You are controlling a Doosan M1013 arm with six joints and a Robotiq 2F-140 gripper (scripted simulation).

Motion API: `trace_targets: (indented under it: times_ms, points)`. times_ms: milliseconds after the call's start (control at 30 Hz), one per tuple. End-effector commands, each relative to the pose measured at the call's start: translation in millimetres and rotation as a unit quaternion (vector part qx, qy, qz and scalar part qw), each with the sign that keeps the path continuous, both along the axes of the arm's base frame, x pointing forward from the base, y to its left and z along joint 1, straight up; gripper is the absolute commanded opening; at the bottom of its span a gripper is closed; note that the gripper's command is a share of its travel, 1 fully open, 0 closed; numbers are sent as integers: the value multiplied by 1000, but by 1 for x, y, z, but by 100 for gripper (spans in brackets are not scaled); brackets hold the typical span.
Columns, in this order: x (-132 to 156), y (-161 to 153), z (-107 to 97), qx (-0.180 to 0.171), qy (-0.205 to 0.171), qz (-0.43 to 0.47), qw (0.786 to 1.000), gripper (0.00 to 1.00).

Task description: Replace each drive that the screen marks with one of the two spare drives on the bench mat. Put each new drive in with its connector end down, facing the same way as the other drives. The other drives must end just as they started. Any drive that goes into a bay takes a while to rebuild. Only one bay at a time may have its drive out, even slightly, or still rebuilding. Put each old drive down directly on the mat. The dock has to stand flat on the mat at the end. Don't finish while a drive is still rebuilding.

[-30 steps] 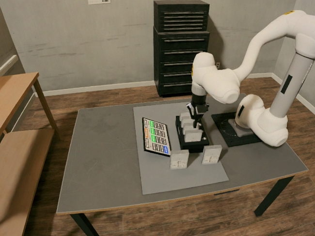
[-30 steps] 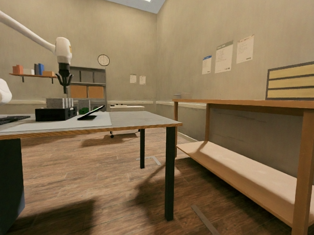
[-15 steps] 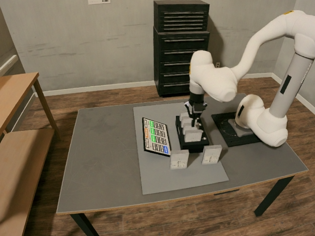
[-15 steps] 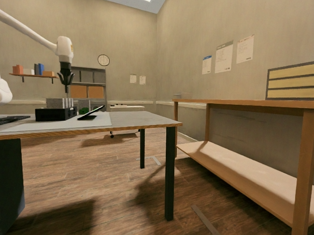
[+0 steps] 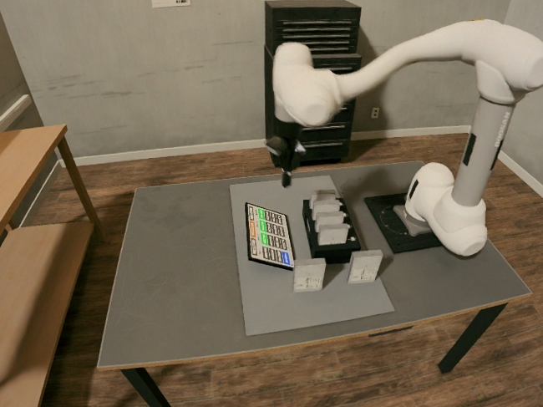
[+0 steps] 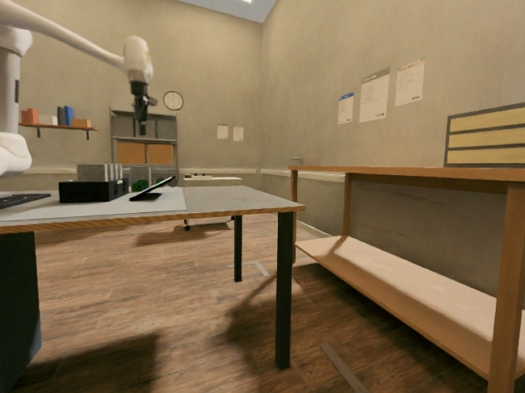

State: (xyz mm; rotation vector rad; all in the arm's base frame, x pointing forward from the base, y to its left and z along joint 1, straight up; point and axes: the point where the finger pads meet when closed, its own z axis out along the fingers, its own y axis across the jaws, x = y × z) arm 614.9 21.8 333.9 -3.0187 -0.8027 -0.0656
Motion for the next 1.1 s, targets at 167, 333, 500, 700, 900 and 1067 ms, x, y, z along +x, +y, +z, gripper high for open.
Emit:
trace_targets:
  times_ms: [167, 333, 500, 700, 900, 1067]
  points:
    - [47, -30, 33, -2, 15, -254, 967, 10]
    - [47, -30, 33, -4, 20, -301, 953, 10]
    - [47, -30, 33, -4, 20, -301, 953, 10]
    - [47, -30, 33, -4, 20, -301, 953, 10]
    - [47, -30, 33, -4, 20, -301, 953, 10]
    - [47, -30, 33, -4, 20, -301, 953, 10]
